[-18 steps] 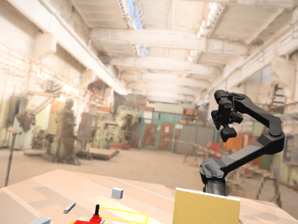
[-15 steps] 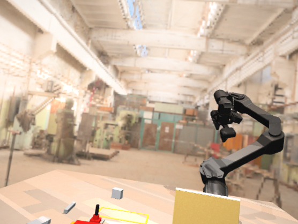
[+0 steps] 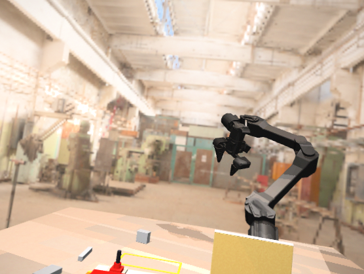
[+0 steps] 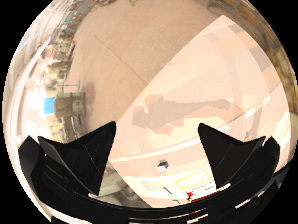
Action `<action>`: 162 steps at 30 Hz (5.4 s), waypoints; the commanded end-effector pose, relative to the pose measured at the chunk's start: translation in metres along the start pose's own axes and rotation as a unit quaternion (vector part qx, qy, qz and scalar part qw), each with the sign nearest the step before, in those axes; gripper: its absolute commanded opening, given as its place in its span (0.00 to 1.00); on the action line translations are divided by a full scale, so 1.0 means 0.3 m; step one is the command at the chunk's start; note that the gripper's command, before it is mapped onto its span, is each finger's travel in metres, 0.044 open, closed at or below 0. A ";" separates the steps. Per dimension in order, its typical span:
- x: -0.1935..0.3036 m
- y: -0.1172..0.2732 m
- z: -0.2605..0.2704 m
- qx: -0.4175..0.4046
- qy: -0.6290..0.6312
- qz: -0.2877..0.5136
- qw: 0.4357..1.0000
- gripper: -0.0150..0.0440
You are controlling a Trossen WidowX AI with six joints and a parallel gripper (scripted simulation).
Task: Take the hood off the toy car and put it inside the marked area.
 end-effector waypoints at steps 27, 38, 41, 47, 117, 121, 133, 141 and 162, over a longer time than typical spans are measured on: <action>0.962 -0.032 0.225 -0.049 0.488 0.252 0.834 1.00; 1.502 0.114 0.015 -0.075 0.732 0.299 0.608 1.00; 1.636 0.163 -0.096 -0.078 0.789 0.303 0.529 1.00; 1.852 0.245 -0.375 -0.075 0.881 0.298 0.359 1.00; 1.931 0.101 -0.533 -0.072 0.899 0.293 0.318 1.00; 1.933 0.096 -0.536 -0.072 0.899 0.293 0.318 1.00; 1.939 0.079 -0.545 -0.072 0.899 0.293 0.318 1.00; 1.943 0.068 -0.551 -0.072 0.899 0.292 0.318 1.00; 1.950 0.059 -0.553 -0.073 0.897 0.294 0.322 0.79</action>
Point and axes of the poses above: the point midway between the two fingers, 35 mm back from their tips, its own y axis back along the fingers, its own z axis across the jaws, x = y × z, the point moved 9 cm from there along y, back along the fingers, and after that the axes turned 9 degrees about y, right-handed, at the moved point
